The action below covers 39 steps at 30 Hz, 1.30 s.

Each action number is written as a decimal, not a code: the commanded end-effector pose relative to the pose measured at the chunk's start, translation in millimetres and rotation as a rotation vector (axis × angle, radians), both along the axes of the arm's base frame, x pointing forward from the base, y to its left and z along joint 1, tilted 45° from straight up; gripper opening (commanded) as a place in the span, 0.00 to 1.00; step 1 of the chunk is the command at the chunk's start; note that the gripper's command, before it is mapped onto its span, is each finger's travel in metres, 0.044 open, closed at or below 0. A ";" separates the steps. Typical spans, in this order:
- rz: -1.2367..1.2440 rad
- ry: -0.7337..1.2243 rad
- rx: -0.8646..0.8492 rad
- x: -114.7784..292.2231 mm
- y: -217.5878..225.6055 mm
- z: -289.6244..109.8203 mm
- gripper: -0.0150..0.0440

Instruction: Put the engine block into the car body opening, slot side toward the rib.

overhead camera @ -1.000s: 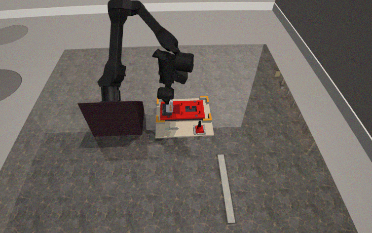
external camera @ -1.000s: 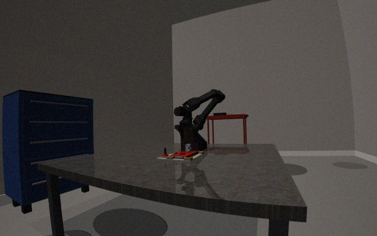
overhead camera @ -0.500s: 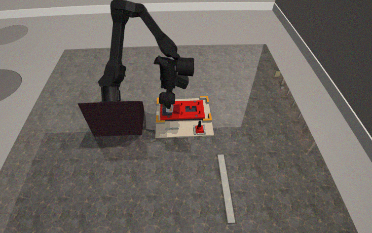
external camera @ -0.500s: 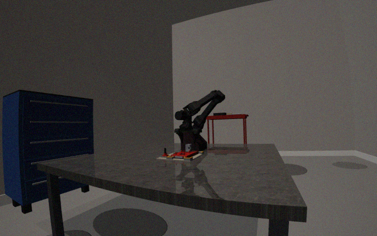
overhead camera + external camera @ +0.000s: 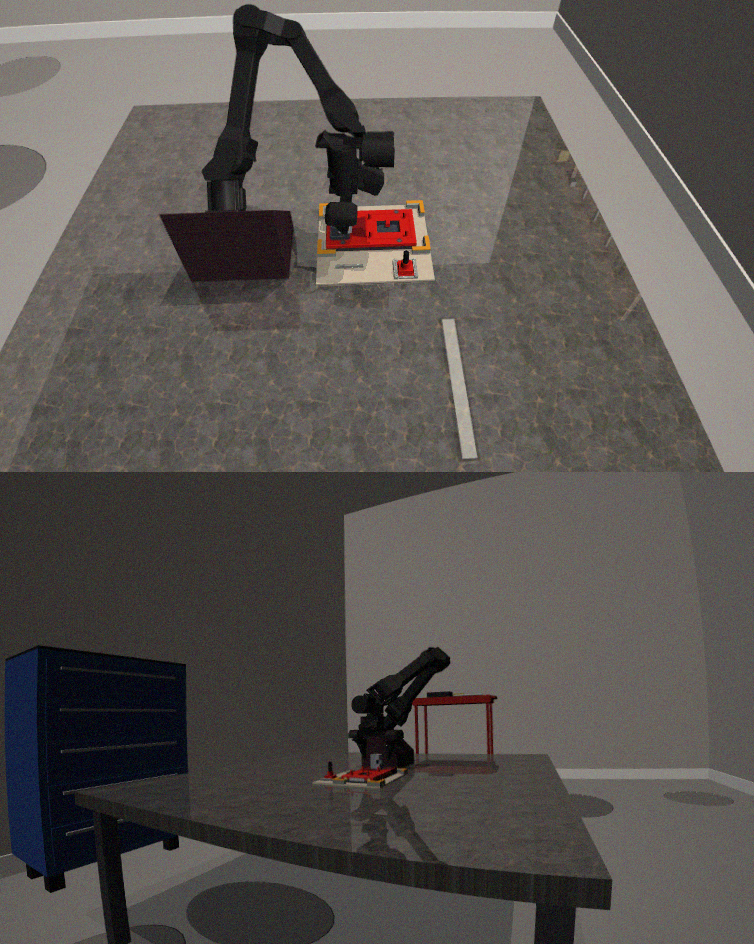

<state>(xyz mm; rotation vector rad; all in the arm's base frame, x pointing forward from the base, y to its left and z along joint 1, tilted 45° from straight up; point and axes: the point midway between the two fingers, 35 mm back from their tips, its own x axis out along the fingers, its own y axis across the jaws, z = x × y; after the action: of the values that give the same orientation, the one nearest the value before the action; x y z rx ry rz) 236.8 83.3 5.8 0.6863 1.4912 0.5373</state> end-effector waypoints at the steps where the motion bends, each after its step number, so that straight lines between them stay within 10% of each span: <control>1: -0.002 0.009 0.006 -2.5 5.4 -5.0 1.00; 11: -0.002 0.010 0.010 -3.5 15.4 -13.5 1.00; 22: -0.002 0.010 0.010 -3.5 15.4 -13.5 0.51; 39: -0.005 -0.041 -0.043 2.8 -2.0 -14.4 0.25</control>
<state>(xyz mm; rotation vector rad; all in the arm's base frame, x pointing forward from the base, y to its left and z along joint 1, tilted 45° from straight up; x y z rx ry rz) 237.5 87.3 -9.5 0.6590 1.4670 0.5201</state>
